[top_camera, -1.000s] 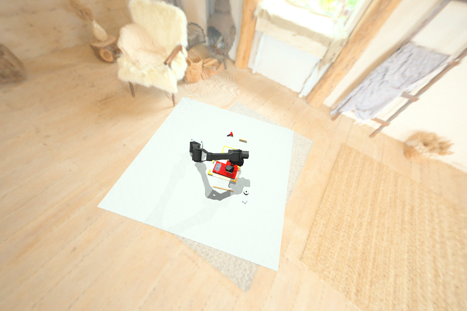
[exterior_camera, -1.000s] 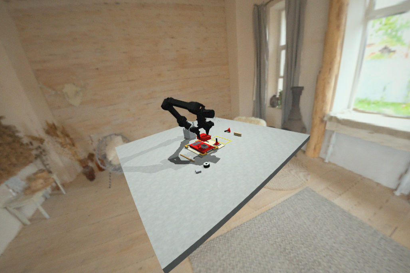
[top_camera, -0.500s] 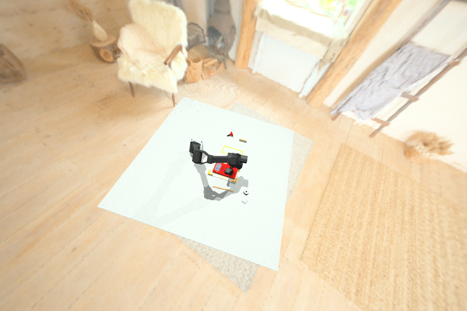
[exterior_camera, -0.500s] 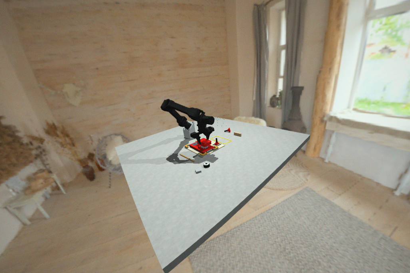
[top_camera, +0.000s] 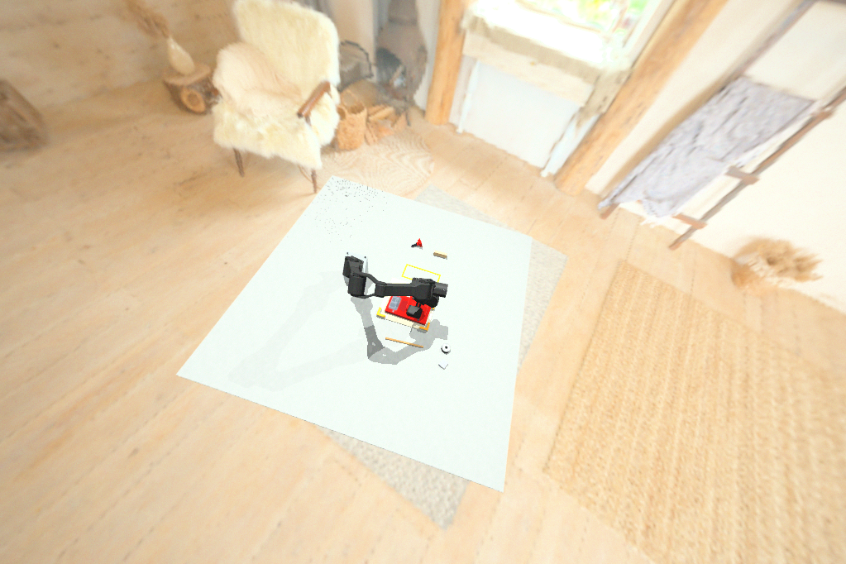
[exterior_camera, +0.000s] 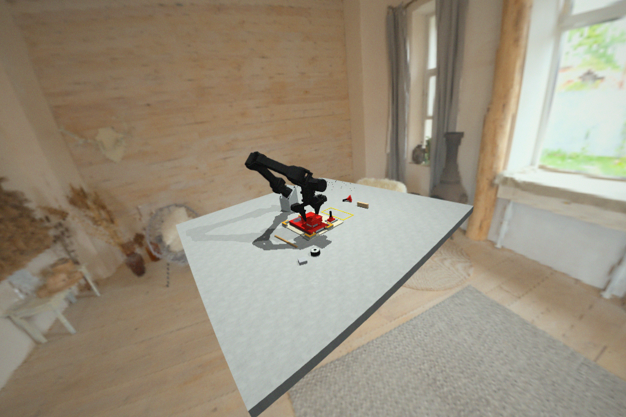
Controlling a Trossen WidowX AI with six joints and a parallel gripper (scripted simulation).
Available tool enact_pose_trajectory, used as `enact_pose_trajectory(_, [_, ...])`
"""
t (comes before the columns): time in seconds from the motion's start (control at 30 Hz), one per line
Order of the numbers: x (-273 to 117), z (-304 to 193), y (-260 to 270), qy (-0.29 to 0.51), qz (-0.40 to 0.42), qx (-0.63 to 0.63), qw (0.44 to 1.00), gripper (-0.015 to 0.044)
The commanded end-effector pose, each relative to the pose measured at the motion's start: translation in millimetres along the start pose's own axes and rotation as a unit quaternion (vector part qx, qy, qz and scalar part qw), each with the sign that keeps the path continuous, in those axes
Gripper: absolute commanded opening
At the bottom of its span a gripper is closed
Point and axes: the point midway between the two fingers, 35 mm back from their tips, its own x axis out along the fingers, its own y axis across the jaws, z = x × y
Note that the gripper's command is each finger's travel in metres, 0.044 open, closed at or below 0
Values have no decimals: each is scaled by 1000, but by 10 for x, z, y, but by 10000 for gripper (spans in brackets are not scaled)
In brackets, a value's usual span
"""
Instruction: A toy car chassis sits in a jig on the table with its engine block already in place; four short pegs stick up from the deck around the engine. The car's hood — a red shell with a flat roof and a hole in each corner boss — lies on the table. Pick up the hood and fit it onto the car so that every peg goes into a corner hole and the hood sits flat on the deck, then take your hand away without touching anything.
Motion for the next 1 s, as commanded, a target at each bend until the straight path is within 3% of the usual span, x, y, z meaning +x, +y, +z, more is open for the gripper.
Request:
enact_pose_trajectory(0.0, [-1, 2, -7, -1, -2, -2, 1000, 0])
enact_pose_trajectory(0.97, [53, 4, -7, -1, -2, -2, 1000, 0])
